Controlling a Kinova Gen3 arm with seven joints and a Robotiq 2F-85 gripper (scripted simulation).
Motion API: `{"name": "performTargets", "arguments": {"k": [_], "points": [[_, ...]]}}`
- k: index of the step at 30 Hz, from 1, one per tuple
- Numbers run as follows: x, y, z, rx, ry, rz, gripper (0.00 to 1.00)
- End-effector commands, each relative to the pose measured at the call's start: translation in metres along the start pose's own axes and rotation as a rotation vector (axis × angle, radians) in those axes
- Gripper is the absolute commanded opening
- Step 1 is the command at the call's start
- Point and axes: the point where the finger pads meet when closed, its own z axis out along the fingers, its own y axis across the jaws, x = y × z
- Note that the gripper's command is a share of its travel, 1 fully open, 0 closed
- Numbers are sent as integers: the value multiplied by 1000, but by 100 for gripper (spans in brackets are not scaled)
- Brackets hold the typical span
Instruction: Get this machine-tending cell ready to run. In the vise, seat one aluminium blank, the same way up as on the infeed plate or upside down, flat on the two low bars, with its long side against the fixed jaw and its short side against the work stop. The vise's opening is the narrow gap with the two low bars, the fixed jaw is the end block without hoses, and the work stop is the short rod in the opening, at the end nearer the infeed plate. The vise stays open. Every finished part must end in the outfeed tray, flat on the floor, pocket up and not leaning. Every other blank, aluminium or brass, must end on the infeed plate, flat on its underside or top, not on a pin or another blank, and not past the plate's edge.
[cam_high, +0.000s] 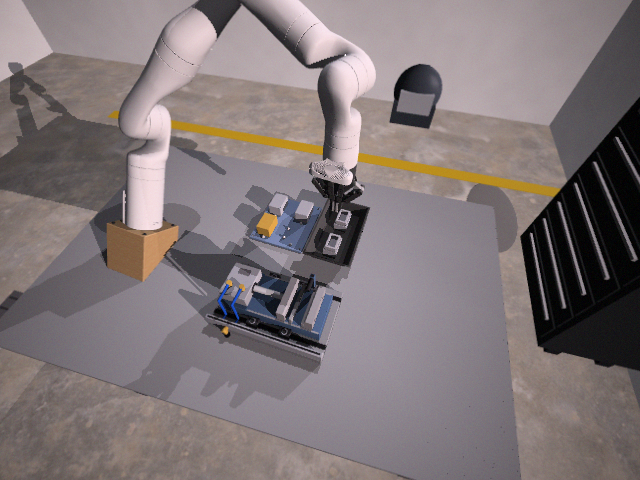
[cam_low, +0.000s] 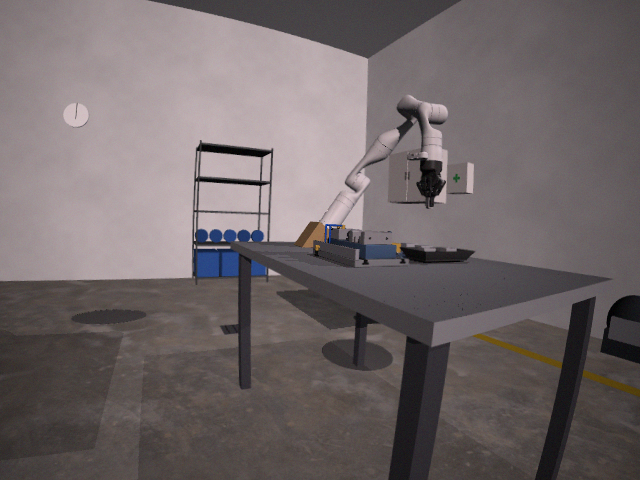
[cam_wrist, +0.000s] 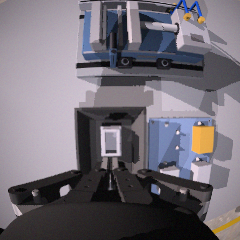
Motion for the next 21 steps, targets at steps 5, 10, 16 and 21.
{"name": "performTargets", "arguments": {"k": [5, 10, 16, 21], "points": [[0, 0, -1, 2, 1, 0, 0], [0, 0, -1, 2, 1, 0, 0], [-3, 3, -2, 3, -3, -2, 0], [-13, 15, -7, 6, -13, -8, 0]]}}
